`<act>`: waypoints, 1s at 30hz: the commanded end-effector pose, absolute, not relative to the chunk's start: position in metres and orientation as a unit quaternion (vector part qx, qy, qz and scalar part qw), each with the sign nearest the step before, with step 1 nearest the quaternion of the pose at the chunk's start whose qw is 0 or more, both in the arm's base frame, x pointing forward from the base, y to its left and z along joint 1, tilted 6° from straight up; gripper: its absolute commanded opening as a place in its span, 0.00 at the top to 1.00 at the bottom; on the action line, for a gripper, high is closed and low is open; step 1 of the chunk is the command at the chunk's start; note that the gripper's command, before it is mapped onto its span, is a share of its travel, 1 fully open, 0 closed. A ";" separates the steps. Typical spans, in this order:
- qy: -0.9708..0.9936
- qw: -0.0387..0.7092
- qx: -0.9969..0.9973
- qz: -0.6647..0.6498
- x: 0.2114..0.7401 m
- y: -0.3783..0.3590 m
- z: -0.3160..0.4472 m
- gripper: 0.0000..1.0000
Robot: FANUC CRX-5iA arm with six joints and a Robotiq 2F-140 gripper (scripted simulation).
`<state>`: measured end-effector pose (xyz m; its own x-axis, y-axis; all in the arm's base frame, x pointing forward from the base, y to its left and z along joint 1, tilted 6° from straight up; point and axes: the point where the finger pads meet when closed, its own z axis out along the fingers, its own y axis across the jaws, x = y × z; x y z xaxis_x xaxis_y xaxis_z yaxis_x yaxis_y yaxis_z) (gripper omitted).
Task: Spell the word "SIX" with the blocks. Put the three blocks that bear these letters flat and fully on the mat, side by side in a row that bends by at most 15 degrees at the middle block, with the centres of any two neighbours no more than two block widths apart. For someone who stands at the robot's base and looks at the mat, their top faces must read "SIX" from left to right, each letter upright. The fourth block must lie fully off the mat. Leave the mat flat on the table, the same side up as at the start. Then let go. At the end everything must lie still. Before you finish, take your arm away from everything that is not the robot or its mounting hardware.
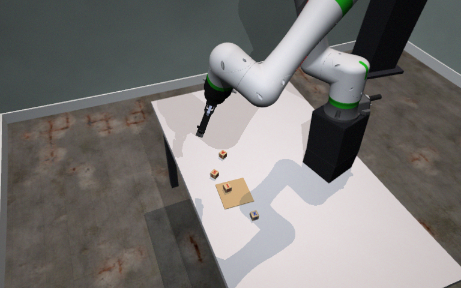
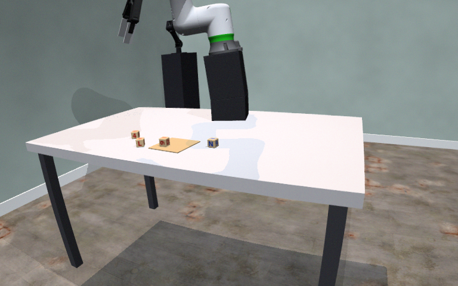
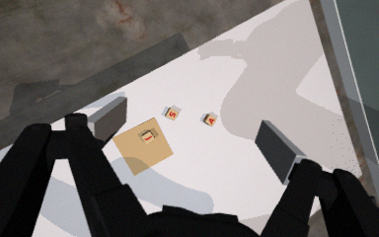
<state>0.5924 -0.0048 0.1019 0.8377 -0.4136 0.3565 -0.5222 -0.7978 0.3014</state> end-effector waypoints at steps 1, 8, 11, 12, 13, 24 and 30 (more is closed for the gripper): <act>-0.228 0.182 0.952 0.094 0.579 -0.015 0.131 0.00; -0.188 0.148 0.969 0.056 0.561 -0.019 0.165 0.00; -0.163 0.126 0.978 0.039 0.551 -0.019 0.182 0.00; -0.163 0.126 0.978 0.039 0.551 -0.019 0.182 0.00; -0.163 0.126 0.978 0.039 0.551 -0.019 0.182 0.00; -0.038 0.026 0.999 0.002 0.510 -0.005 0.253 0.00; -0.073 0.055 0.996 0.011 0.518 -0.035 0.249 0.00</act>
